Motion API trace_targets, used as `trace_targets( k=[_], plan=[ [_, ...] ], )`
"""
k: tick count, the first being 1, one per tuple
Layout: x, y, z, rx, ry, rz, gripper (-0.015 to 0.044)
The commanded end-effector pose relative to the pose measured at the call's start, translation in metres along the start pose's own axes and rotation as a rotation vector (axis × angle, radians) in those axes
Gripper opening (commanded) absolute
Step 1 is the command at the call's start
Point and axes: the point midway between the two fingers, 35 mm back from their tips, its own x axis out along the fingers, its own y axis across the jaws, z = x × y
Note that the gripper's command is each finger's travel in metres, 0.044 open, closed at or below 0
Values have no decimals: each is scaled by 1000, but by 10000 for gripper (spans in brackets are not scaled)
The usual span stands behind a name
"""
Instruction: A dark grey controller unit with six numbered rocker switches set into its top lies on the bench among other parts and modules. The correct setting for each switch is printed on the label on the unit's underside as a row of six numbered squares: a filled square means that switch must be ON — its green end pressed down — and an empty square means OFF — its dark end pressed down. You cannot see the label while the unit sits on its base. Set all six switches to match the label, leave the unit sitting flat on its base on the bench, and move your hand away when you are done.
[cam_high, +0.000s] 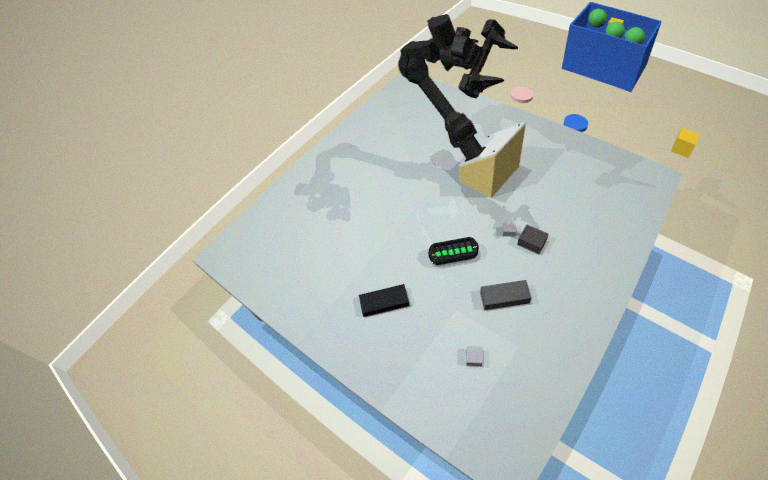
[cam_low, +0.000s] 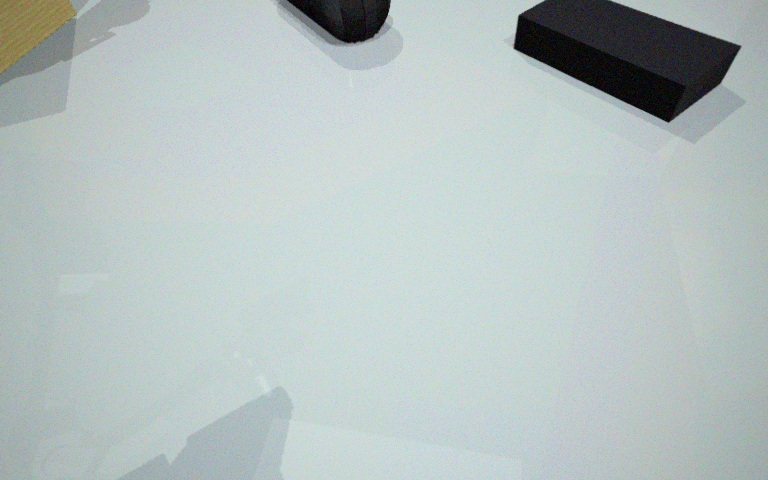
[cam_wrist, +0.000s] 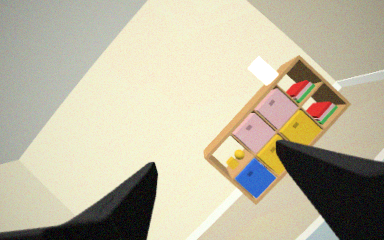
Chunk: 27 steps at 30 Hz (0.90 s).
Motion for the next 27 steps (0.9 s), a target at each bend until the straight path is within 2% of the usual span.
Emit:
trace_targets(
  k=[1, 6, 15, 21, 27],
  plan=[
    [0, 0, 0, 0, 0, 0, 374],
    [4, -11, -3, 26, 7, -31, 243],
    [34, -148, -52, 350, 65, -433, 6],
    [26, -241, -102, 565, 81, -731, 0],
    [-4, -317, -162, 755, 84, -1032, 0]
  ],
)
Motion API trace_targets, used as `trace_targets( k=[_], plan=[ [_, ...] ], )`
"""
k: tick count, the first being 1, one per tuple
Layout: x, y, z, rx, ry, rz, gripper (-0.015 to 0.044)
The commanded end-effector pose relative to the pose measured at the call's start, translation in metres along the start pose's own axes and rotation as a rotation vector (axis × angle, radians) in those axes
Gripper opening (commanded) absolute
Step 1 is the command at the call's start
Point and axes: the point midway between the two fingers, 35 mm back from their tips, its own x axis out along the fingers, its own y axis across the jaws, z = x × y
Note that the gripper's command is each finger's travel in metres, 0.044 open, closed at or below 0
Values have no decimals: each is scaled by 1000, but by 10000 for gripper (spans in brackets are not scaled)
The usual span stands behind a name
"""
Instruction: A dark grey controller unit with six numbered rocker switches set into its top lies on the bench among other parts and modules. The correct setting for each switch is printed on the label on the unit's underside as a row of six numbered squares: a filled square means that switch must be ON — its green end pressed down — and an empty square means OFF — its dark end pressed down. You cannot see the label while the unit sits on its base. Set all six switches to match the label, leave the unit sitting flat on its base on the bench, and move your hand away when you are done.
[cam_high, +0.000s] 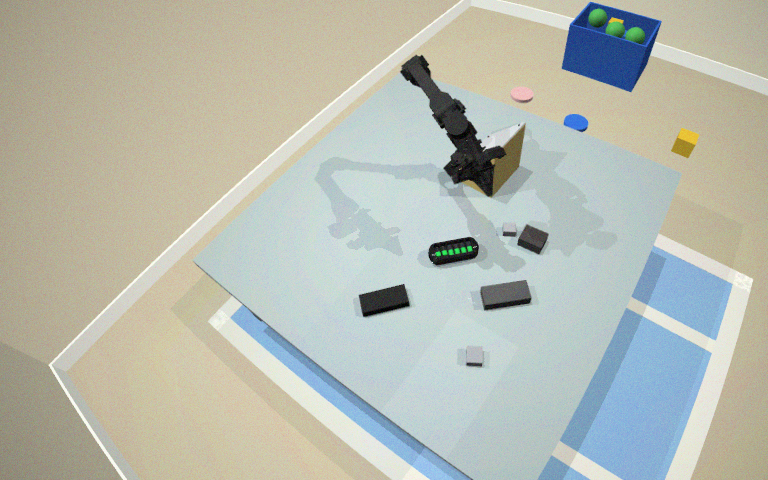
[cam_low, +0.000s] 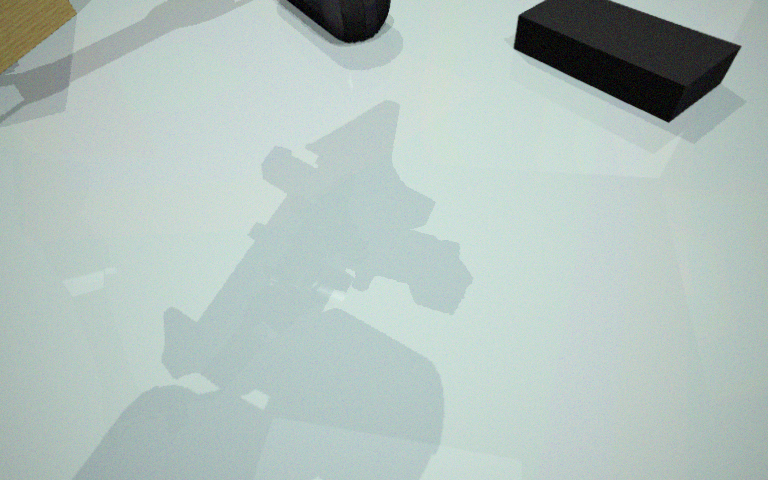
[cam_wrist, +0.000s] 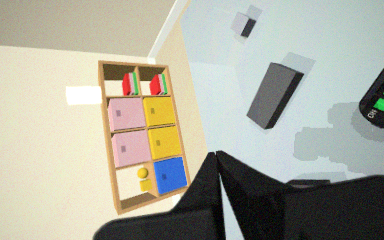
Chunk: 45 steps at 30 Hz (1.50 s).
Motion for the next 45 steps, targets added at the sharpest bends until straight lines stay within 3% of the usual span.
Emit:
trace_targets(
  k=[1, 12, 45],
  plan=[
    [33, -69, -5, 147, -9, -223, 0],
    [57, -234, -45, 438, -68, -750, 0],
    [78, -270, -54, 441, -69, -760, 0]
  ],
)
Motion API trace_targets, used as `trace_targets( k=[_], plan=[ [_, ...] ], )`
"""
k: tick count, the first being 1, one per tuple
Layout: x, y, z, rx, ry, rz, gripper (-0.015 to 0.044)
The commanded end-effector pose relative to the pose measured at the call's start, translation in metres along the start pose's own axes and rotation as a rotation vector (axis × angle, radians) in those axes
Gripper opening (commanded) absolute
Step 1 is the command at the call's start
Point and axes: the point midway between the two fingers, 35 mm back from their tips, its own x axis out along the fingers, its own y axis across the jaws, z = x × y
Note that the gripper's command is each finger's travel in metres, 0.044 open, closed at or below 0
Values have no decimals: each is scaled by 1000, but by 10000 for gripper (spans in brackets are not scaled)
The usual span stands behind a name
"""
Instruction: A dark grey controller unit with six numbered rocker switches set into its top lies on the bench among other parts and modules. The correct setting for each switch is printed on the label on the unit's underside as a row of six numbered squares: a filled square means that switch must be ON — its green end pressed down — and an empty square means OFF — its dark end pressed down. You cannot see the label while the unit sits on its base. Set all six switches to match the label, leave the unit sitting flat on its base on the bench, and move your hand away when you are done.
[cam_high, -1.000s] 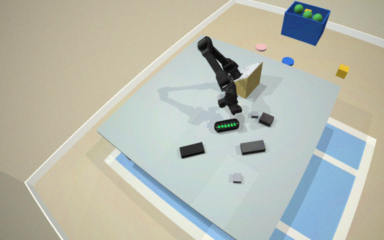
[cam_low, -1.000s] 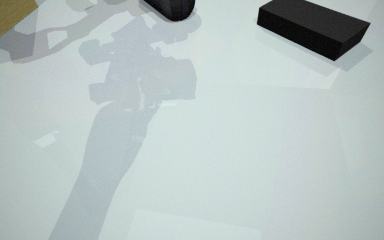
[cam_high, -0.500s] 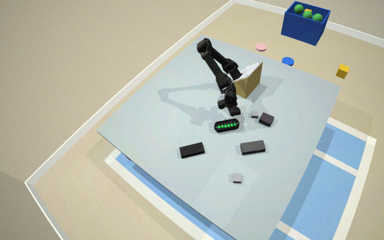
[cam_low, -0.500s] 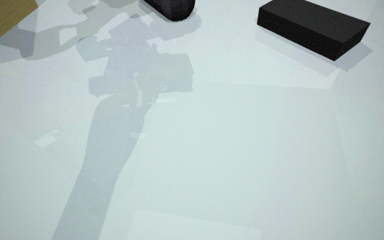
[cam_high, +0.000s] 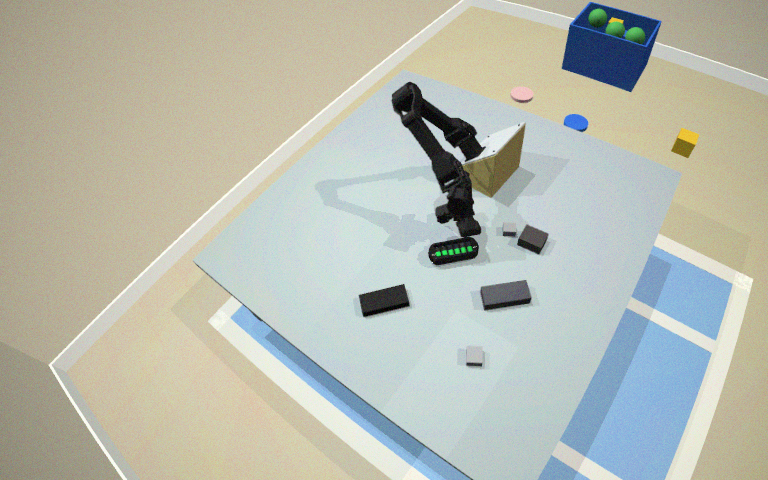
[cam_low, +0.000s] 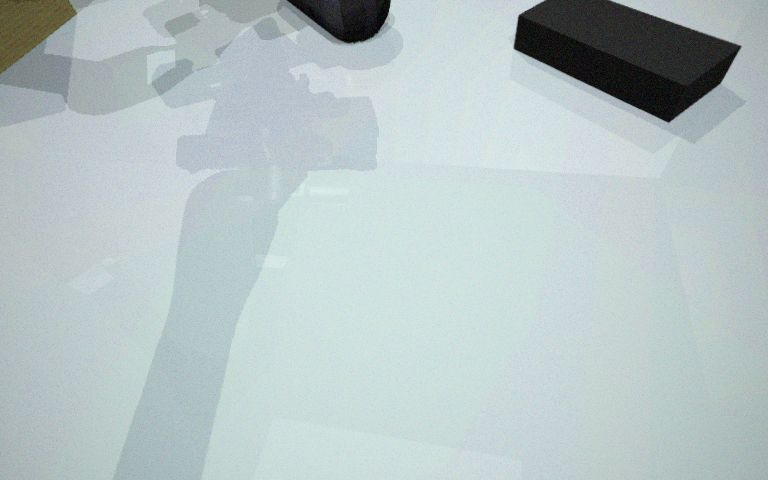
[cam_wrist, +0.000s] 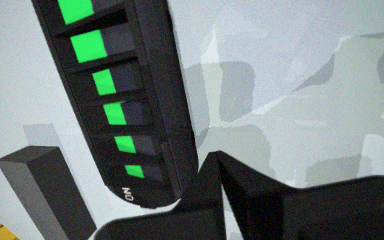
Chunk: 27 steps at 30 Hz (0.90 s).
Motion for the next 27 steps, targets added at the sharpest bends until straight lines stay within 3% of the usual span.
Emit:
trace_targets(
  k=[1, 27],
  plan=[
    [7, -4, 0, -5, -6, -4, 0],
    [20, -3, 0, -5, -7, -5, 0]
  ],
)
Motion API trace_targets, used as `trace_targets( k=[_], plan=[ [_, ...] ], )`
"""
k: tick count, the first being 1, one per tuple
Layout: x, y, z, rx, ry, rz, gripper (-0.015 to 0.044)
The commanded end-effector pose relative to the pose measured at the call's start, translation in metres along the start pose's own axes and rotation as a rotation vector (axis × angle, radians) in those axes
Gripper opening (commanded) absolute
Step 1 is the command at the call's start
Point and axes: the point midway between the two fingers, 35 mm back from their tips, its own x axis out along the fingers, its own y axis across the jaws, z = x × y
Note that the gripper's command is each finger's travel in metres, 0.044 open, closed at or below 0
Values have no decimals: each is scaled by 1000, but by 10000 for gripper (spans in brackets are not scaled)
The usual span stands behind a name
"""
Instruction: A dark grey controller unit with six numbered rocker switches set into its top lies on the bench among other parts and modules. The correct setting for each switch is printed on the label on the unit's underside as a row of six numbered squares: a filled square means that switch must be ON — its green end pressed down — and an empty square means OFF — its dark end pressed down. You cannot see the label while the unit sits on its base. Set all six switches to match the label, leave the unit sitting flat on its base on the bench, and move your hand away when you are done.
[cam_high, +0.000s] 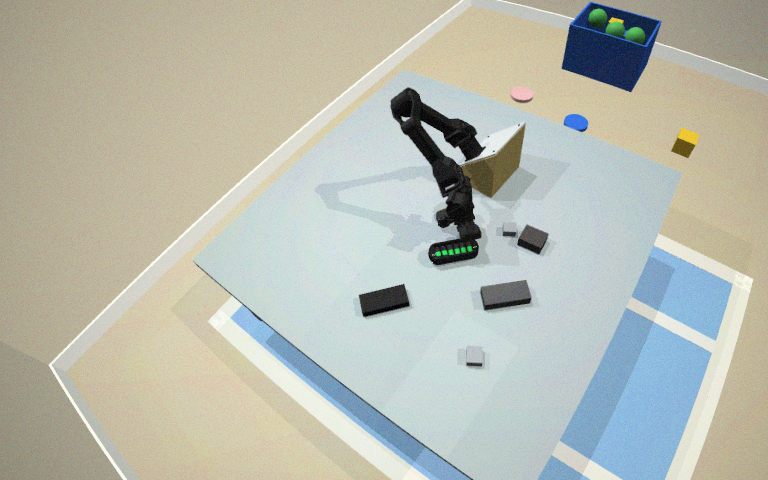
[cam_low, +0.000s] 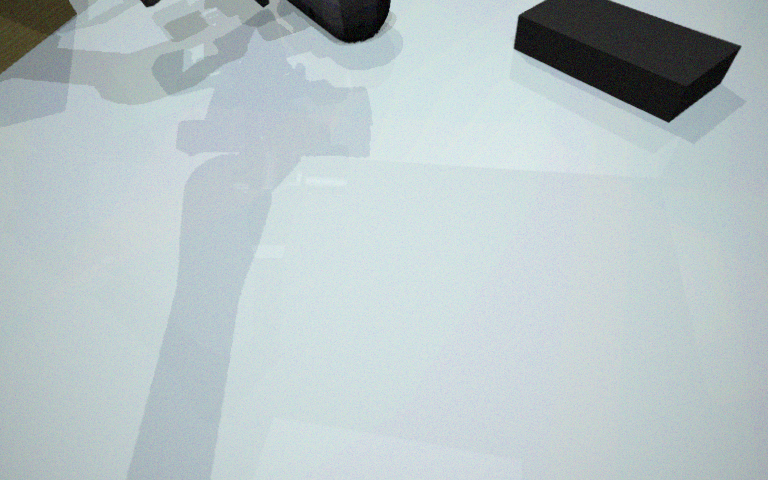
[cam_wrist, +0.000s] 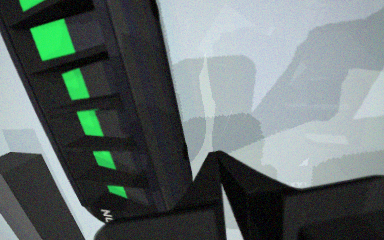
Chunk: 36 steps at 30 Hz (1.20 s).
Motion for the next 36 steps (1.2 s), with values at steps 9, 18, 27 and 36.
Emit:
trace_targets(
  k=[9, 18, 27, 36],
  plan=[
    [1, 5, 1, -1, -6, 0, 0],
    [2, 9, 1, -1, -6, 0, 0],
    [4, 15, 0, -1, -6, 0, 0],
    [7, 25, -1, 0, -6, 1, 0]
  ],
)
